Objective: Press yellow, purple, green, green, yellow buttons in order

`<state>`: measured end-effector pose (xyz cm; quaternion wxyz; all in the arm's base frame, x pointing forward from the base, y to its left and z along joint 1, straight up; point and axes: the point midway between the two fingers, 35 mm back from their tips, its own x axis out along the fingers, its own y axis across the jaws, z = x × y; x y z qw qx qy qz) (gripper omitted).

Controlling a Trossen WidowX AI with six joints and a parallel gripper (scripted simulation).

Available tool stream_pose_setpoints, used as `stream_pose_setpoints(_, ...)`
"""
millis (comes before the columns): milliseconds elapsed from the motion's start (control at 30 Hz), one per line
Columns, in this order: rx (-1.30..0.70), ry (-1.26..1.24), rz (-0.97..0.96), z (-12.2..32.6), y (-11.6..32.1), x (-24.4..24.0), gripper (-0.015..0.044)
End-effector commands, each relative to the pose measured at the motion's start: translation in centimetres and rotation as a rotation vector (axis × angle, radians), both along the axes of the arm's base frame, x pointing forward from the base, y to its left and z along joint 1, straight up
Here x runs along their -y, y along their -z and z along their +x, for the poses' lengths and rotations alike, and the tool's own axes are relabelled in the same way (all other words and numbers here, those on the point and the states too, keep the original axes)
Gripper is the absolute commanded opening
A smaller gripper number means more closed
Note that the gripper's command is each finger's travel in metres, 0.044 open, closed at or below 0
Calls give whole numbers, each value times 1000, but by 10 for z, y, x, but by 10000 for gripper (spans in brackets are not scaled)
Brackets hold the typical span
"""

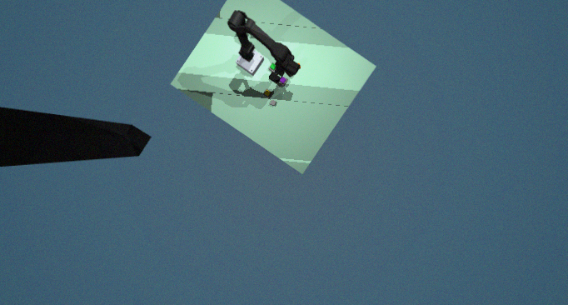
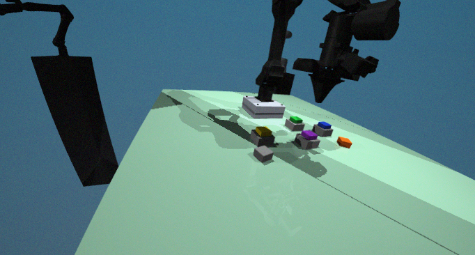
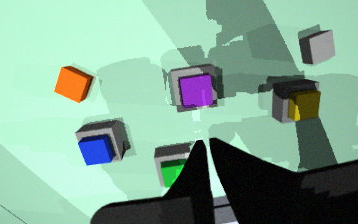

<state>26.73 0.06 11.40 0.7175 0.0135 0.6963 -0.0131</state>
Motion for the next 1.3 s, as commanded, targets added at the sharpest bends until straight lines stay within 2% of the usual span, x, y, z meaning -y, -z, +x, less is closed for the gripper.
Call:
stream_pose_setpoints(0,-5,-4,3,-45,-4,-21,20)
stream_pose_setpoints(100,-9,-1,4,-81,1,-33,20)
stream_pose_setpoints(167,-10,-1,4,-90,2,-34,20)
stream_pose_setpoints(433,-10,-1,4,-89,4,-35,20)
stream_pose_setpoints(633,-10,-1,4,-88,62,-35,20)
stream_pose_setpoints(1267,-10,-1,4,-87,83,-35,20)
